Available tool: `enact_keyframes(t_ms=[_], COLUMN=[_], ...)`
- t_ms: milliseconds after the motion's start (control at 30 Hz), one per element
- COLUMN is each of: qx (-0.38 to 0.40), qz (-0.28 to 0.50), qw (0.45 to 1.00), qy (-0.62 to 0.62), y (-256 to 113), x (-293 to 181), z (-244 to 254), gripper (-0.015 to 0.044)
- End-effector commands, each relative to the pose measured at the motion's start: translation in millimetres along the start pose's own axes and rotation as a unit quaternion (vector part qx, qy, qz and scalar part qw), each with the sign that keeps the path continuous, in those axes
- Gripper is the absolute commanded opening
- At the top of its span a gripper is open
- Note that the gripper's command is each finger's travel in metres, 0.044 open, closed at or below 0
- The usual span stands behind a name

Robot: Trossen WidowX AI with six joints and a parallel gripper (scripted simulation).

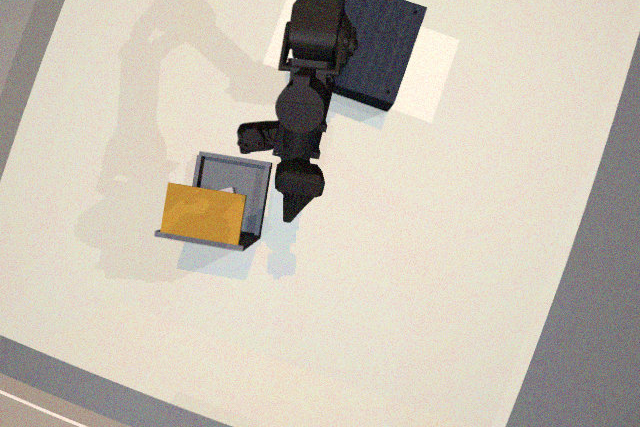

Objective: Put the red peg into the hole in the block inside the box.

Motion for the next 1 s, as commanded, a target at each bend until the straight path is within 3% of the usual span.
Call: enact_keyframes(t_ms=[0,500,967], qx=[-0.017,-0.072,-0.117], qz=[0.009,0.017,0.008], qw=[0.997,0.94,0.814], qy=[0.069,0.333,0.569], y=[8.4,27.5,33.6], x=[0.5,5.8,4.5], z=[-19.4,-85.1,-146.2], gripper=[0.044,0.044,0.044])
Point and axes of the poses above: the point midway between the two fingers, 35 mm back from their tips, its own y axis out along the fingers, its own z axis across the jaws, x = y × z, the point moved 2 cm from there along -y, back along the fingers
